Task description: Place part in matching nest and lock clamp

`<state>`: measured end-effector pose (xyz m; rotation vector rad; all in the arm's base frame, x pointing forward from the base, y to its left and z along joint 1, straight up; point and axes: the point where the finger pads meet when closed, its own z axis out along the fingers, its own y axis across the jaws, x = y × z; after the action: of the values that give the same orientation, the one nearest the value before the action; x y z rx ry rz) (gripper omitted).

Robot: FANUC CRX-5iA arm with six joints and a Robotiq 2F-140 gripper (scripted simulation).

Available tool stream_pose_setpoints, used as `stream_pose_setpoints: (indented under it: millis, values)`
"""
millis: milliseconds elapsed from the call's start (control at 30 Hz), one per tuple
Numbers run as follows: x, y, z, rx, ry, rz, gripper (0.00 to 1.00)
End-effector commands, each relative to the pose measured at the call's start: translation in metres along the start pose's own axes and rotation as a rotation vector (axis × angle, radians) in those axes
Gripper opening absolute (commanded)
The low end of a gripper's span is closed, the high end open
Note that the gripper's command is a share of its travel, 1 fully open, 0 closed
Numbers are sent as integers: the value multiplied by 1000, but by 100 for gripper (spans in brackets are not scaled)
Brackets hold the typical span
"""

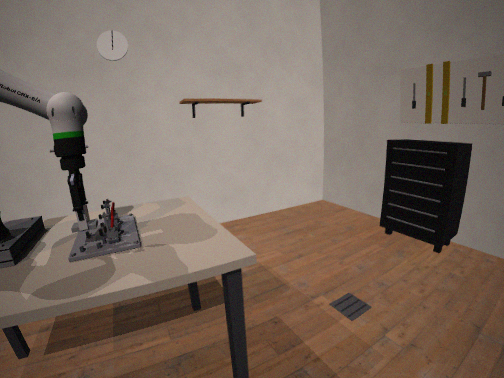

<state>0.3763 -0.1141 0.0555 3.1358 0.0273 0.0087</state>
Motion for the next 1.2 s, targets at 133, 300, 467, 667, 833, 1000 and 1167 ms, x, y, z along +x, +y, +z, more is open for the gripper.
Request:
stream_pose_setpoints:
  millis: [133, 300, 467, 667, 833, 1000, 1167]
  values:
    - [0, 0, 0, 0, 0, 0, 0]
    - [0, 0, 0, 0, 0, 0, 0]
    - [0, 0, 0, 0, 0, 0, 0]
    - [0, 0, 1, 0, 0, 0, 0]
    - [0, 0, 5, 0, 0, 0, 0]
    - [0, 0, 8, 0, 0, 0, 0]
    - [1, 0, 14, 0, 0, 0, 0]
